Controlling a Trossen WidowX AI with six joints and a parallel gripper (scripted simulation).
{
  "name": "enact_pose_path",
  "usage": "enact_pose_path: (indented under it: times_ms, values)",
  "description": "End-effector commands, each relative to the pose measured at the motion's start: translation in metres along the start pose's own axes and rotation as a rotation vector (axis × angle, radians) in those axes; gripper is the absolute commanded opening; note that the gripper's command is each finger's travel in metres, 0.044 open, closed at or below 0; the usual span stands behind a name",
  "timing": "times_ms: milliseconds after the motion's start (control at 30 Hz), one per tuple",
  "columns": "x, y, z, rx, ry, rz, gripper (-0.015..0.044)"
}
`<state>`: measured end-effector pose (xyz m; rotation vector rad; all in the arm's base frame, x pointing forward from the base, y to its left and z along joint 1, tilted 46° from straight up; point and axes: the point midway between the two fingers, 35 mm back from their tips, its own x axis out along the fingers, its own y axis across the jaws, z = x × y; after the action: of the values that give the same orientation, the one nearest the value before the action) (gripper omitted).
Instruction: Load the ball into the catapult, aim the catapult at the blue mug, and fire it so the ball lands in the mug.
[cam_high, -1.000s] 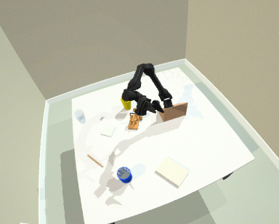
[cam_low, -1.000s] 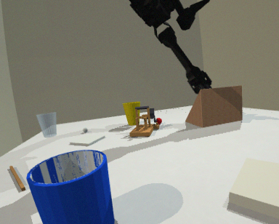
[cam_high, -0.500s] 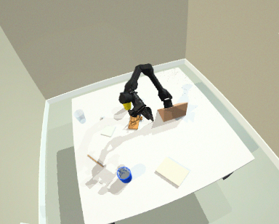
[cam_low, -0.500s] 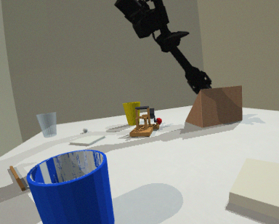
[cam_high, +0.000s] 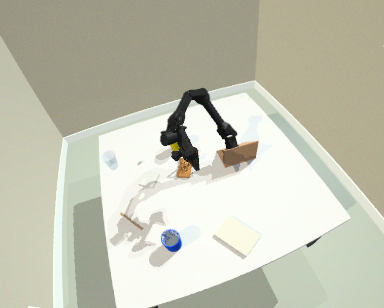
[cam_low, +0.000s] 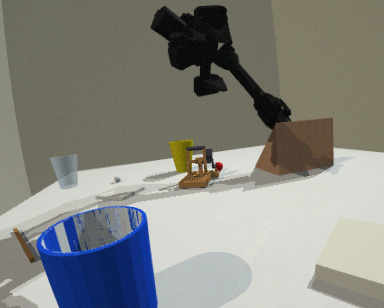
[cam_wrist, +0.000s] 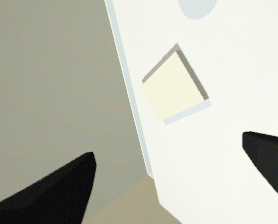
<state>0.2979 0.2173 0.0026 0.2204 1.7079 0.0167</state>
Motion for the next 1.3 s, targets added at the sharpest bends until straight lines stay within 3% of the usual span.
enact_pose_path:
  times_ms: [0, 633, 1267]
  values:
    - [-0.002, -0.023, 0.007, -0.078, -0.023, -0.081, 0.044]
    - [-0.026, -0.117, 0.031, -0.491, -0.002, -0.477, 0.044]
    - [-0.07, -0.202, 0.036, -0.906, 0.272, -0.845, 0.044]
